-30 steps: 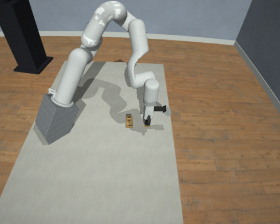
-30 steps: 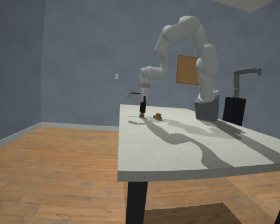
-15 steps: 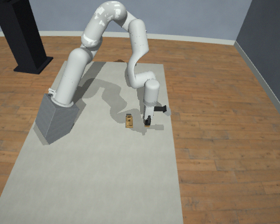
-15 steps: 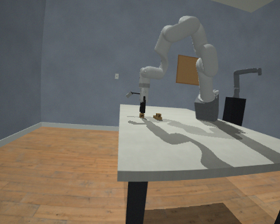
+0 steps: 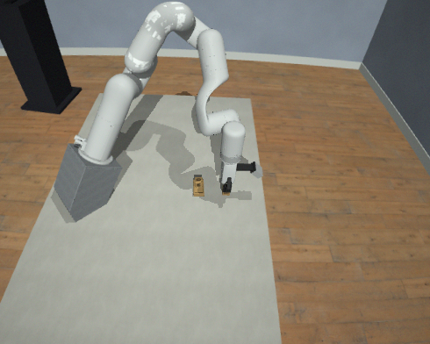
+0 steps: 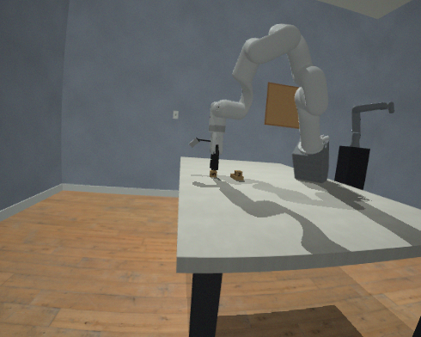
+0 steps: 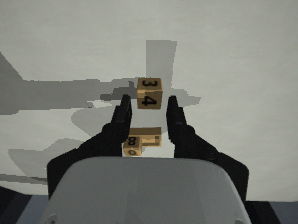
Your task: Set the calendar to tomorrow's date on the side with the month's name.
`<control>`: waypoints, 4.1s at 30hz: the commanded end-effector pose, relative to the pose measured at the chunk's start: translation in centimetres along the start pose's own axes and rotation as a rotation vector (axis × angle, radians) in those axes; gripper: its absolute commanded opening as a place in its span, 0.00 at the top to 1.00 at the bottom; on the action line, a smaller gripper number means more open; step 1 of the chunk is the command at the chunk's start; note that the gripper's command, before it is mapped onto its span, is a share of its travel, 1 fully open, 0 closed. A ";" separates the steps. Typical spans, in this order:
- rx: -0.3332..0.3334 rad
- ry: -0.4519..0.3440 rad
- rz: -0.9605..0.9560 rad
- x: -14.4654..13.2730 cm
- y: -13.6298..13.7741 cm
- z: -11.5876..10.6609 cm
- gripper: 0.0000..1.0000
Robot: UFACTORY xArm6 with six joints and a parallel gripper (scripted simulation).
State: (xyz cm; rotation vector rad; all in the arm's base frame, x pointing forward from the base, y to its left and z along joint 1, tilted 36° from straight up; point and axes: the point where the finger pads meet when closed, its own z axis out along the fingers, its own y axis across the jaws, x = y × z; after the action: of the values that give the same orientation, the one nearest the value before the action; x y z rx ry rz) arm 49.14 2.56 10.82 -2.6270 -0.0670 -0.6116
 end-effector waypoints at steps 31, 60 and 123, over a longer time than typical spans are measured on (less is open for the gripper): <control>-0.001 0.003 -0.001 0.1 0.0 1.0 0.53; -0.001 0.003 -0.001 0.1 0.0 3.3 0.53; -0.001 0.003 -0.001 0.1 0.0 3.0 0.73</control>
State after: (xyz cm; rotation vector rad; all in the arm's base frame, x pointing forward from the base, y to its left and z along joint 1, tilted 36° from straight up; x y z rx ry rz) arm 50.51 4.02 8.09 -2.6269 -0.0672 -0.6110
